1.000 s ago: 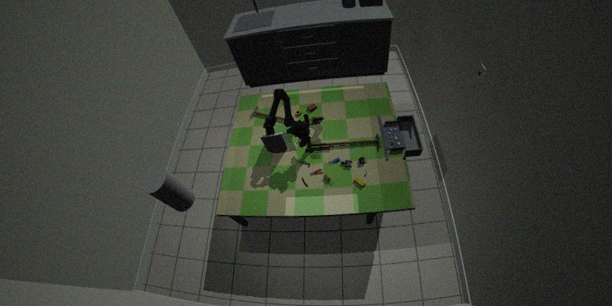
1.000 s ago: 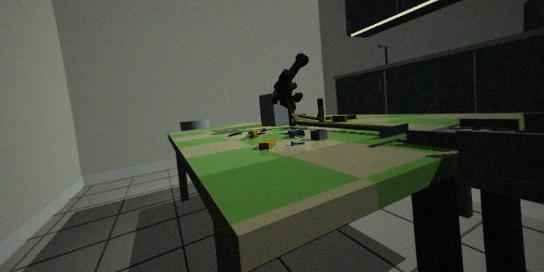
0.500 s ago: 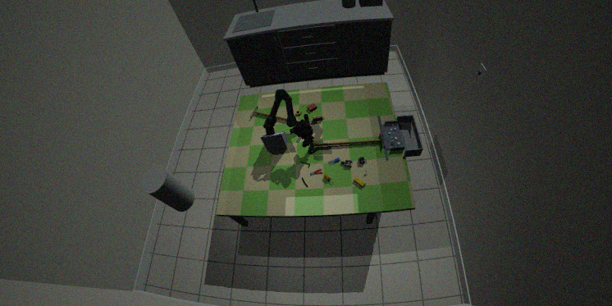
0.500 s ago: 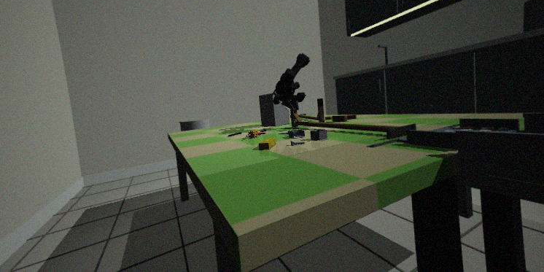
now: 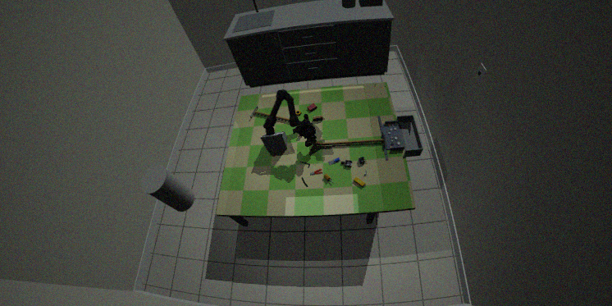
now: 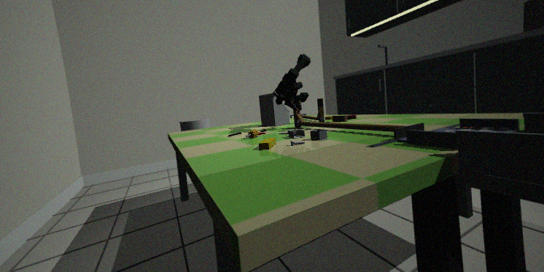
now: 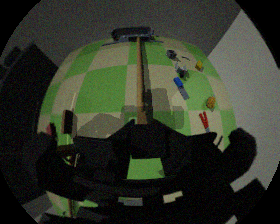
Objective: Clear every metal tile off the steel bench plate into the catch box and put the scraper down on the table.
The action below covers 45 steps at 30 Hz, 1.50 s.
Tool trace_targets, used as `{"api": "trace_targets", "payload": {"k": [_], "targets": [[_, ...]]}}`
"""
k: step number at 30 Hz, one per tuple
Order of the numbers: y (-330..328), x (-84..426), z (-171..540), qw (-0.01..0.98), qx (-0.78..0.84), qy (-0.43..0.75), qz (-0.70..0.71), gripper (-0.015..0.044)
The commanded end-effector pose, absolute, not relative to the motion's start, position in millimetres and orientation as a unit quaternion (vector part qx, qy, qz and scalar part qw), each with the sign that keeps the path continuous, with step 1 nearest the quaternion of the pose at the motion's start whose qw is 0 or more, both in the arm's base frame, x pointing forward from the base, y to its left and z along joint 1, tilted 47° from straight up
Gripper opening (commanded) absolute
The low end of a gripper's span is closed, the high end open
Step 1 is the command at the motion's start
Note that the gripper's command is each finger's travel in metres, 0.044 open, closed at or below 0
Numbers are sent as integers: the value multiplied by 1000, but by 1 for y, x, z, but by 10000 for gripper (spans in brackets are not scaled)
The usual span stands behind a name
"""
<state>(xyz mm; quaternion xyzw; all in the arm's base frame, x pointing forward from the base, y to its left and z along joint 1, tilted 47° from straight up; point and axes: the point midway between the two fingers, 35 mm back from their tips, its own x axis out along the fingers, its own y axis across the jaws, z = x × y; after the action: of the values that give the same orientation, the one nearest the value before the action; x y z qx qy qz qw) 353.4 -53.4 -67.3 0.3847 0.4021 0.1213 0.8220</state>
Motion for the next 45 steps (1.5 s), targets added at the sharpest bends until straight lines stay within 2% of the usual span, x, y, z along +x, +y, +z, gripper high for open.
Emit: {"api": "trace_targets", "payload": {"k": [1,45], "targets": [[-55,362,-67,825,383,399,118,0],[-69,426,-76,826,383,397,119,0]]}}
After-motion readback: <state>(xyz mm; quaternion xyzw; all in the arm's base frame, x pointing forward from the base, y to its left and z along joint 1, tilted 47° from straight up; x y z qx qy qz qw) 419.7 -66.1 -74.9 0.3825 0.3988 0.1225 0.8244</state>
